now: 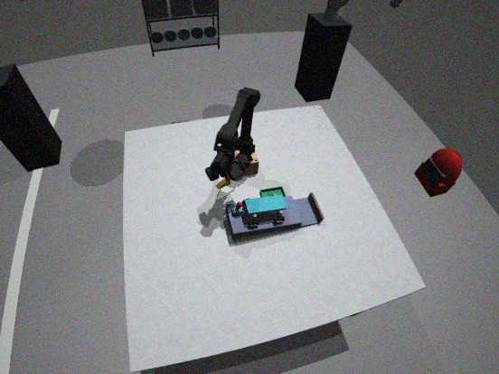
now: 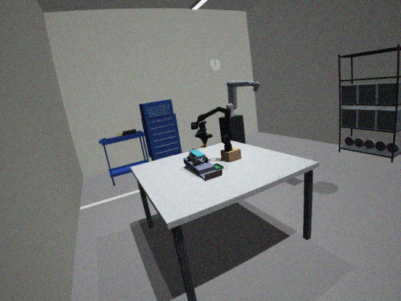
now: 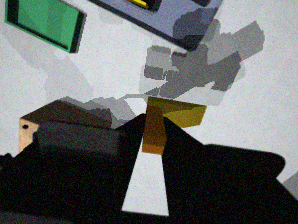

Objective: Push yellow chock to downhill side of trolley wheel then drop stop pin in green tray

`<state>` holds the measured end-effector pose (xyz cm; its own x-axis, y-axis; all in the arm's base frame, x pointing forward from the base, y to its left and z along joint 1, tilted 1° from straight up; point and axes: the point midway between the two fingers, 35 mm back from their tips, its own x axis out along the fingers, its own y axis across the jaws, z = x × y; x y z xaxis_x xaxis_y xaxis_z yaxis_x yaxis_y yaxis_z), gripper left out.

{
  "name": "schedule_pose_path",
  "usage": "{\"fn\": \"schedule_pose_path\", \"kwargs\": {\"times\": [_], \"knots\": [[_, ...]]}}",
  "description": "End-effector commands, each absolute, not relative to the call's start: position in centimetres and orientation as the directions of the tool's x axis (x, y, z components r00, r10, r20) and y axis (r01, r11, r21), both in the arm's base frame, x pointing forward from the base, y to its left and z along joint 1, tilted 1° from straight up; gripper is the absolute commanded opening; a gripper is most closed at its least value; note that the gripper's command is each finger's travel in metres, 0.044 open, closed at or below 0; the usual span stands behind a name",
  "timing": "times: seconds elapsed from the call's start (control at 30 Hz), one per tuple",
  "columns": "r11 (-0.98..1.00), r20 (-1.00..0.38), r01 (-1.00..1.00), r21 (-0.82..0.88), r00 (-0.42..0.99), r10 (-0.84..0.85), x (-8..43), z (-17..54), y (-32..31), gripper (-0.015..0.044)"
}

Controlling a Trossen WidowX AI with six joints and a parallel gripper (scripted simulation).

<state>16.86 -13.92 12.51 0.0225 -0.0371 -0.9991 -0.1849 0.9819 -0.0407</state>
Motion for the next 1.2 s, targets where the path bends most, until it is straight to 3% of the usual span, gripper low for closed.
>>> {"fn": "schedule_pose_path", "kwargs": {"times": [0.0, 0.37, 1.17], "knots": [[0.999, -0.999, -0.037, -0.035, 0.022, -0.034, 16.9, 12.5, -13.9, 0.0000], [0.999, -0.999, 0.027, -0.033, 0.022, -0.034, 17.0, 12.5, -13.4, 0.0000], [0.996, -0.999, 0.082, -0.023, 0.025, -0.025, 19.7, 11.6, -5.9, 0.0000]]}}
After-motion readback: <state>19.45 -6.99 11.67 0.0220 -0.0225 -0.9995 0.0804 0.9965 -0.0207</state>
